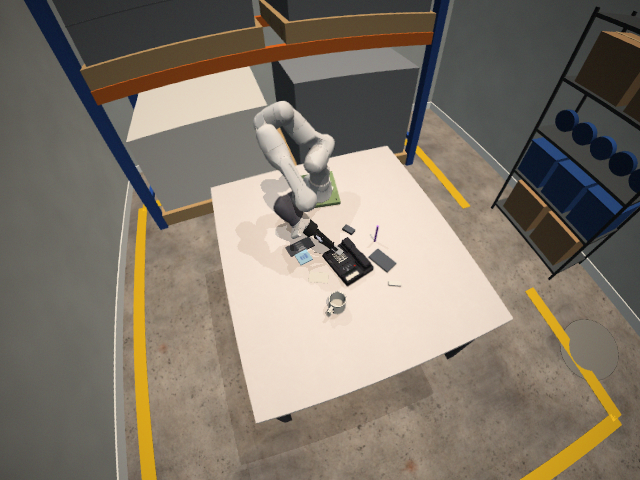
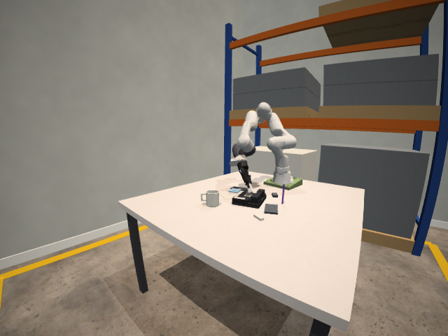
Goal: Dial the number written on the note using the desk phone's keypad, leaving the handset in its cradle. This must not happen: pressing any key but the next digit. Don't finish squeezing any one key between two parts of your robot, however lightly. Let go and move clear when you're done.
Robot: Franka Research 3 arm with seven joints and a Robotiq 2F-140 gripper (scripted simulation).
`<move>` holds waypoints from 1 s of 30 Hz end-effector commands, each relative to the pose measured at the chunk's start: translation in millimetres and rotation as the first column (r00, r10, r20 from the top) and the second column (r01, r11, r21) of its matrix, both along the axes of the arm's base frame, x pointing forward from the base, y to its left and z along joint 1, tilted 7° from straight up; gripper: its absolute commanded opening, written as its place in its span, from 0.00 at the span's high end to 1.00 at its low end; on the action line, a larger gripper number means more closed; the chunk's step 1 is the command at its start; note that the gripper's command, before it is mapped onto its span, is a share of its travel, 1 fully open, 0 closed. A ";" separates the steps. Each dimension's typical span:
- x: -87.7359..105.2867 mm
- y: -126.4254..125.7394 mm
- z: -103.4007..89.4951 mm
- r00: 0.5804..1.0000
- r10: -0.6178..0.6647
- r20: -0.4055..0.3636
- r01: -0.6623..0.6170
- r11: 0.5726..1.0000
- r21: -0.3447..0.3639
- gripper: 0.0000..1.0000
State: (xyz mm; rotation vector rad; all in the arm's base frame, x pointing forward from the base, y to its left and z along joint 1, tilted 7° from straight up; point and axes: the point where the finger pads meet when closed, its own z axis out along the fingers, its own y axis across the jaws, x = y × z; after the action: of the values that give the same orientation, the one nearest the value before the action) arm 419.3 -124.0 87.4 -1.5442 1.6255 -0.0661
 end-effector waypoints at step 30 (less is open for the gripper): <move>1.4 -2.2 -3.3 1.000 0.002 0.006 -0.002 1.000 -0.007 1.00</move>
State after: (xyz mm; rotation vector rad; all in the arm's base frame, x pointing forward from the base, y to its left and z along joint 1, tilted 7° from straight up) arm 419.8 -124.1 84.3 -1.5463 1.6234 -0.0675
